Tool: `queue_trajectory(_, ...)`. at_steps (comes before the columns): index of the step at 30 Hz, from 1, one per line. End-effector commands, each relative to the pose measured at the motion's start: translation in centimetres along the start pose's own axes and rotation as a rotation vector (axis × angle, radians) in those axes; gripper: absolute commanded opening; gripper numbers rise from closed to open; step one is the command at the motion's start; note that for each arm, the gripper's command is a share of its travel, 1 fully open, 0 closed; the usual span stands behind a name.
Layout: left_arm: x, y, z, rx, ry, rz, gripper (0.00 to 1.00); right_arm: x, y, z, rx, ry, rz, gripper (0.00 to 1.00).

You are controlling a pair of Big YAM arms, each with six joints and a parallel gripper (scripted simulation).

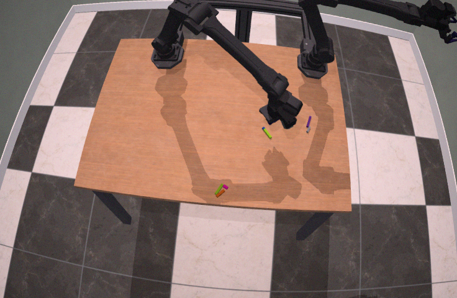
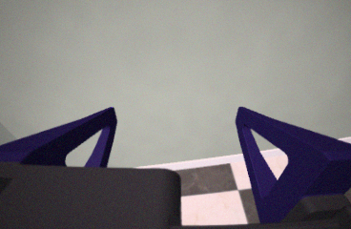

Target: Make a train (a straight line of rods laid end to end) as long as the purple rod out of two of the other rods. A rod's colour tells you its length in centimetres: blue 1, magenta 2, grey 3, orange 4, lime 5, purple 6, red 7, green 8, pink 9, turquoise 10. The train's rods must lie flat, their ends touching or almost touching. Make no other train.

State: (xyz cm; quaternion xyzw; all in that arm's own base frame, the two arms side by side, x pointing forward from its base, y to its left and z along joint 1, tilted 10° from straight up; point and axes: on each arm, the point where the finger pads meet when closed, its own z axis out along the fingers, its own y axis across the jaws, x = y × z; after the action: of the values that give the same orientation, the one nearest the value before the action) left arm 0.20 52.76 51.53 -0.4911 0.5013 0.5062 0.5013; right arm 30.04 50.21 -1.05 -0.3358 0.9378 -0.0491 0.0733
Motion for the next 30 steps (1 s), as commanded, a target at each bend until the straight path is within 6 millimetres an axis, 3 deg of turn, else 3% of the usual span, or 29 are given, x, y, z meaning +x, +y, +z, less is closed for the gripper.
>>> queue_trajectory(1,-1.6,0.7,-0.5,-0.017,-0.044,-0.015,1.0,-0.9,-0.3,-1.1,0.003,-0.006,0.016,0.23)
queue_trajectory(3,-1.6,0.7,-0.5,-0.017,-0.044,-0.015,1.0,-0.9,-0.3,-1.1,0.003,-0.006,0.016,0.23)
queue_trajectory(4,-1.6,0.7,-0.5,-0.017,-0.044,-0.015,1.0,0.6,-0.4,0.6,0.019,0.035,0.002,0.23)
queue_trajectory(6,-1.6,0.7,-0.5,-0.017,-0.044,-0.015,1.0,0.1,-0.3,0.1,0.014,0.022,0.005,0.23)
queue_trajectory(7,-1.6,0.7,-0.5,-0.017,-0.044,-0.015,1.0,0.0,-0.3,-0.5,0.01,0.013,0.006,1.0)
queue_trajectory(27,-1.6,0.7,-0.5,-0.017,-0.044,-0.015,1.0,-0.1,-0.3,-0.6,0.008,0.009,0.007,1.0)
queue_trajectory(30,-1.6,0.7,-0.5,-0.017,-0.044,-0.015,1.0,-0.8,-0.1,-2.2,-0.003,-0.017,0.011,1.0)
